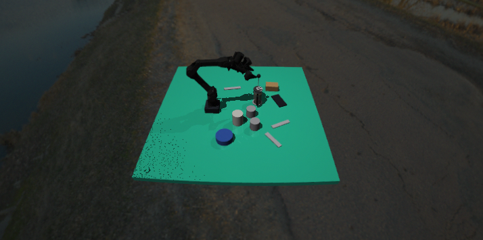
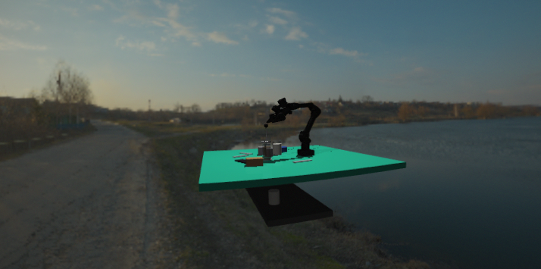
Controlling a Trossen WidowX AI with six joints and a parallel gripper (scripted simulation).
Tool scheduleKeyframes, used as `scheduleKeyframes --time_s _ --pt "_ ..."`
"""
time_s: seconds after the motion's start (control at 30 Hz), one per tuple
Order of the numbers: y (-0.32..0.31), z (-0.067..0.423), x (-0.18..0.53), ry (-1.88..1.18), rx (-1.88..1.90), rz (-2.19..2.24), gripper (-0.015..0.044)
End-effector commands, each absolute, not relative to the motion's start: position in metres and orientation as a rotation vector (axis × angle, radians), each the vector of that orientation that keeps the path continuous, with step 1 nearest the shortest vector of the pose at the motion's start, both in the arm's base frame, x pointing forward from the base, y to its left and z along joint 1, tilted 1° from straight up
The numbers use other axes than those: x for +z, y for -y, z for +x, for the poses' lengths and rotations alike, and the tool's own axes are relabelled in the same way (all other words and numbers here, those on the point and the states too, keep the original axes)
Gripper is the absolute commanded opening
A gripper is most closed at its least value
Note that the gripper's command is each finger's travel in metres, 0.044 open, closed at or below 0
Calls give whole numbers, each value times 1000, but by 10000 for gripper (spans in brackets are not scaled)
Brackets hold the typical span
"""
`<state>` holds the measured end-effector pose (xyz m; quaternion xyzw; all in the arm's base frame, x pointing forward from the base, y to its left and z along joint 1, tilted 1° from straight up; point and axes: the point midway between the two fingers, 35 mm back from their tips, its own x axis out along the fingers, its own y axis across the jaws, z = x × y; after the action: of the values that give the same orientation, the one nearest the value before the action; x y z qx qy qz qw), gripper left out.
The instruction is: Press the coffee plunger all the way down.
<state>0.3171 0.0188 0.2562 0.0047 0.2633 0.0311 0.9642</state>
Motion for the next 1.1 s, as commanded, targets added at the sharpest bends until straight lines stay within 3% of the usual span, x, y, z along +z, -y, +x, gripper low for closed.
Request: scheduleKeyframes --time_s 0.0,0.97,1.07 --pt "-18 317 255 -530 63 -10 440" --pt "-21 352 234 -527 64 -10 440" --pt "-21 352 234 -527 64 -10 361"
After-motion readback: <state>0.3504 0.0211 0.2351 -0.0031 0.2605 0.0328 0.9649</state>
